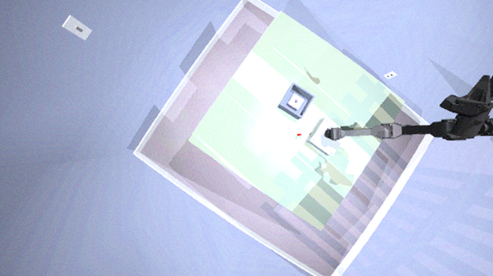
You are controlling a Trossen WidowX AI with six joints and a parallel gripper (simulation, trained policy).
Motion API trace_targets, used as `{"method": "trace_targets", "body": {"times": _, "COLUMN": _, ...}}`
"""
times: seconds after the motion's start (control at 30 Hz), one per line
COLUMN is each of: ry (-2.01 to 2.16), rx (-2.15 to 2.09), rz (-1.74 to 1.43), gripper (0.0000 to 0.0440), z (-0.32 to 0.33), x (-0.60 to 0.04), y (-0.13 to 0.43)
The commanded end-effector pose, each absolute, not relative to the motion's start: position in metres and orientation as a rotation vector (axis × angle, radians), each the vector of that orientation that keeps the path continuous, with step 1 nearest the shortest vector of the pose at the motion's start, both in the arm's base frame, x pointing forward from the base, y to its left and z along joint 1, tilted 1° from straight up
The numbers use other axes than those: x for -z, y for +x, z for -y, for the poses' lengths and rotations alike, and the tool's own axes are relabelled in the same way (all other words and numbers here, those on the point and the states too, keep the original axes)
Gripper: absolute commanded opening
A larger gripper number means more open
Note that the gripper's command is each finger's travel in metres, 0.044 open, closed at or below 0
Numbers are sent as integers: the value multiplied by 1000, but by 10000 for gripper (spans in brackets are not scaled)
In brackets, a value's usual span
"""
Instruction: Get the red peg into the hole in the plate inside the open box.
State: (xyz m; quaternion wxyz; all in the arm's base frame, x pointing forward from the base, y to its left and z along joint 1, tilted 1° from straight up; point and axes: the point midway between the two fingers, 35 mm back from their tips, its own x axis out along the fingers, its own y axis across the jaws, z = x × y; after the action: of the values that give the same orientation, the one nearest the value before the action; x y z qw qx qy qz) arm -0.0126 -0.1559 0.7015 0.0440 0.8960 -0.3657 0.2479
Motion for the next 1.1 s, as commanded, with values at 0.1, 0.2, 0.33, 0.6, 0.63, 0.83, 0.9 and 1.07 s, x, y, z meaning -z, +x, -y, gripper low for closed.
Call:
{"method": "trace_targets", "body": {"times": 0.1, "ry": 2632, "rx": -674, "rz": 1067, "gripper": 440, "z": 139, "x": -703, "y": 7}}
{"method": "trace_targets", "body": {"times": 0.2, "ry": 2553, "rx": -613, "rz": 1026, "gripper": 440, "z": 125, "x": -703, "y": 23}}
{"method": "trace_targets", "body": {"times": 0.33, "ry": 2450, "rx": -531, "rz": 967, "gripper": 440, "z": 109, "x": -701, "y": 46}}
{"method": "trace_targets", "body": {"times": 0.6, "ry": 2250, "rx": -366, "rz": 839, "gripper": 440, "z": 78, "x": -689, "y": 95}}
{"method": "trace_targets", "body": {"times": 0.63, "ry": 2225, "rx": -345, "rz": 822, "gripper": 440, "z": 74, "x": -686, "y": 101}}
{"method": "trace_targets", "body": {"times": 0.83, "ry": 2083, "rx": -223, "rz": 709, "gripper": 440, "z": 55, "x": -667, "y": 137}}
{"method": "trace_targets", "body": {"times": 0.9, "ry": 2035, "rx": -184, "rz": 670, "gripper": 440, "z": 49, "x": -659, "y": 149}}
{"method": "trace_targets", "body": {"times": 1.07, "ry": 1919, "rx": -89, "rz": 565, "gripper": 440, "z": 35, "x": -637, "y": 178}}
